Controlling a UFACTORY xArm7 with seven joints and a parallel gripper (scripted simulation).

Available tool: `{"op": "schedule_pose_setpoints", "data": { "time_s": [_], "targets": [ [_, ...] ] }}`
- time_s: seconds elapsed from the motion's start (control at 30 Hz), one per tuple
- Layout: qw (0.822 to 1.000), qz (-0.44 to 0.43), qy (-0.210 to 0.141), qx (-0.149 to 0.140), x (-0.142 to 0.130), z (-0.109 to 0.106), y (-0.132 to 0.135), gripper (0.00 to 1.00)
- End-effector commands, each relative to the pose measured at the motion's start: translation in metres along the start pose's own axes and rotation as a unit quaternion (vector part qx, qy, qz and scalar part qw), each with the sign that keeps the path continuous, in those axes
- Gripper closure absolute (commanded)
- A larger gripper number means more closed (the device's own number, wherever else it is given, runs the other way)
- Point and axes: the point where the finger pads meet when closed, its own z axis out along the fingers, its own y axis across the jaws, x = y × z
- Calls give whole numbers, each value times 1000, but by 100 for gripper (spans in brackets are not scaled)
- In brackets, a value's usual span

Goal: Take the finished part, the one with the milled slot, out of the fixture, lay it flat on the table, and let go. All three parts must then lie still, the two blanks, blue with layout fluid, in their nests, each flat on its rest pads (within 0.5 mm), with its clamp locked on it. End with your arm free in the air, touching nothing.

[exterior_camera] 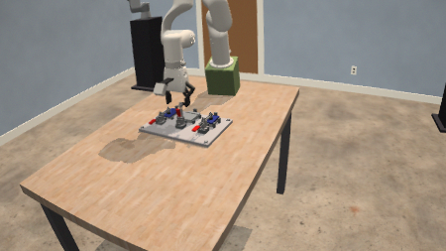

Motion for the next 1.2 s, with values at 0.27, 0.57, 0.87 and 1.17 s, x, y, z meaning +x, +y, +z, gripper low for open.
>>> {"op": "schedule_pose_setpoints", "data": {
  "time_s": [0.27,0.57,0.87,1.17],
  "targets": [
    [1000,0,2,-1,1,1,0,0],
    [1000,0,2,-1,-18,1,0,0],
    [1000,0,2,-1,-41,1,0,0],
    [1000,0,2,-1,-62,1,0,0]
  ]
}}
